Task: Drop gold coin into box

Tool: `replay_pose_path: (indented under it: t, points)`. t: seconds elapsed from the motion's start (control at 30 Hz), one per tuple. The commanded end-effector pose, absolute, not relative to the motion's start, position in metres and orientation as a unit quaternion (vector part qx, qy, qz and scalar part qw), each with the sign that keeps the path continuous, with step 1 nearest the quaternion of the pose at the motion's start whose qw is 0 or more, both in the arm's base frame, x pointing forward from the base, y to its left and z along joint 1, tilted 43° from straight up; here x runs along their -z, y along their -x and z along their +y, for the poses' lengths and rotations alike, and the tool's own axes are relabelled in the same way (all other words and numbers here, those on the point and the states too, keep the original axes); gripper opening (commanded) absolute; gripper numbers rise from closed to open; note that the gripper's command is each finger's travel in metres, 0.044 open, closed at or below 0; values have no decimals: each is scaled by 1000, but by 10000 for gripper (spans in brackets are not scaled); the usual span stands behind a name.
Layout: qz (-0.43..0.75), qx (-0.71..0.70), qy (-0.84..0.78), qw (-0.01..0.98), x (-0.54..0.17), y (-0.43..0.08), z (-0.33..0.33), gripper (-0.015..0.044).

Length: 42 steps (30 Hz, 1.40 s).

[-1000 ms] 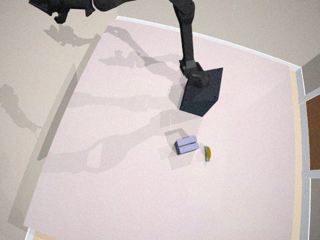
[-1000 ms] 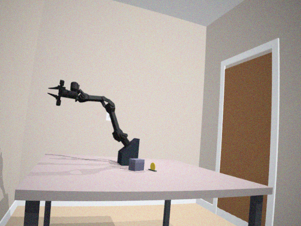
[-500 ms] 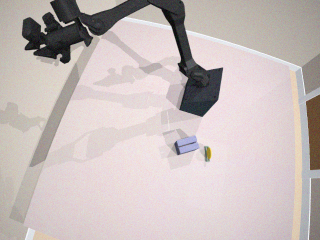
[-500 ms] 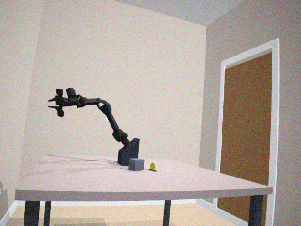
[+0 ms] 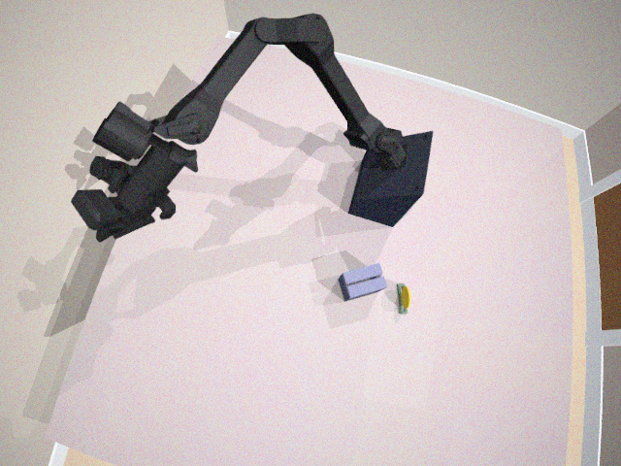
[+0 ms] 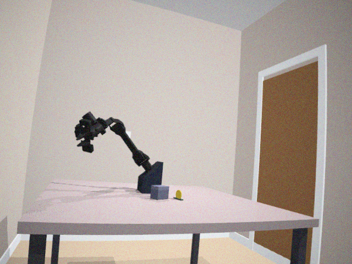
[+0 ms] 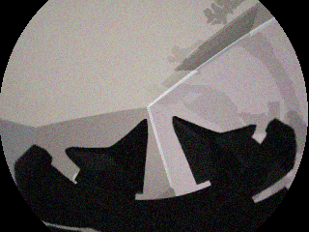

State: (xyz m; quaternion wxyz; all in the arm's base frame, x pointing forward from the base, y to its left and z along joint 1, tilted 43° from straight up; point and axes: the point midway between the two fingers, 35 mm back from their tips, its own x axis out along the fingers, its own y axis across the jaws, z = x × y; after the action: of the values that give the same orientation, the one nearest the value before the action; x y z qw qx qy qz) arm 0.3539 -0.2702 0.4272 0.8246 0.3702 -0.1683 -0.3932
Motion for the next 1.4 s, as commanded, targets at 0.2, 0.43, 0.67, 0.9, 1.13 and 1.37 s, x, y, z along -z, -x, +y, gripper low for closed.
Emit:
replay_pose_path:
  t: [0.2, 0.43, 0.67, 0.9, 1.13, 1.37]
  points:
    - [65, 404, -329, 851, -291, -433, -212, 161]
    - [244, 385, -252, 854, -189, -459, -144, 161]
    - [417, 345, -130, 831, -91, -450, -67, 161]
    - [567, 284, 37, 772, -7, -406, 3, 161]
    - [686, 198, 269, 647, 63, -324, 58, 161]
    - [701, 179, 319, 612, 79, -304, 68, 161]
